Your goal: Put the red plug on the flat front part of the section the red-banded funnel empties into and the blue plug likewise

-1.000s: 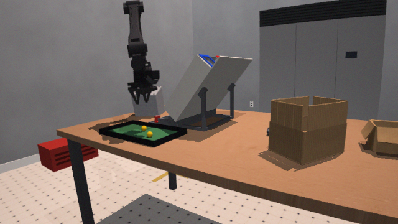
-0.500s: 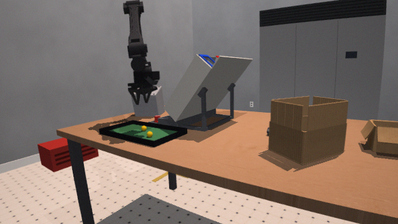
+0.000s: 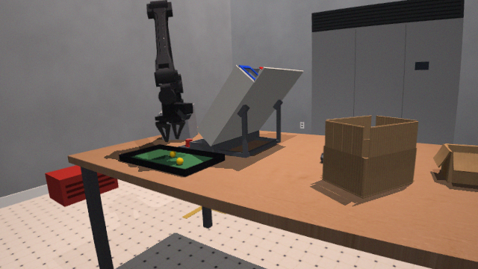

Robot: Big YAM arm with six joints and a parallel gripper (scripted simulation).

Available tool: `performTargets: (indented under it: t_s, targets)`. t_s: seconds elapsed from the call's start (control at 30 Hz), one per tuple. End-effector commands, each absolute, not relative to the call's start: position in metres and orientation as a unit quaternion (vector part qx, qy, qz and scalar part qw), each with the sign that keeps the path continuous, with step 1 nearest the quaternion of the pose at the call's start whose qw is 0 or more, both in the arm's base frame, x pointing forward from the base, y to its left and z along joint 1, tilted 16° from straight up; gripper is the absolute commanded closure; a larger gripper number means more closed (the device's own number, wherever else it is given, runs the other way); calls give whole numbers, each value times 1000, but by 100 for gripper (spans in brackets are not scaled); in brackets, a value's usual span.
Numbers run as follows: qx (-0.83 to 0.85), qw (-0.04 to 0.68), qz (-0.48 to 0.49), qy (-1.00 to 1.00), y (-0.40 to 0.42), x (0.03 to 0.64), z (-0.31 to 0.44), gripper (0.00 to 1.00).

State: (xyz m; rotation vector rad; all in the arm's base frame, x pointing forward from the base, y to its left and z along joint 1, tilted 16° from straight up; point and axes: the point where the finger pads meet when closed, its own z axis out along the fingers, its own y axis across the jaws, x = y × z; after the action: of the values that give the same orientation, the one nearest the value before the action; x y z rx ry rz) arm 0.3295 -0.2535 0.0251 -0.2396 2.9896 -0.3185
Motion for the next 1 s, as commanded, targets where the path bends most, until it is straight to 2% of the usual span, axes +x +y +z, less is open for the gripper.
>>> performTargets:
  t_s: [0.0,0.97]
  targets:
    - [-80,70,-111,988,-264,333,10,44]
    - [-80,85,-125,985,-273,346,8,44]
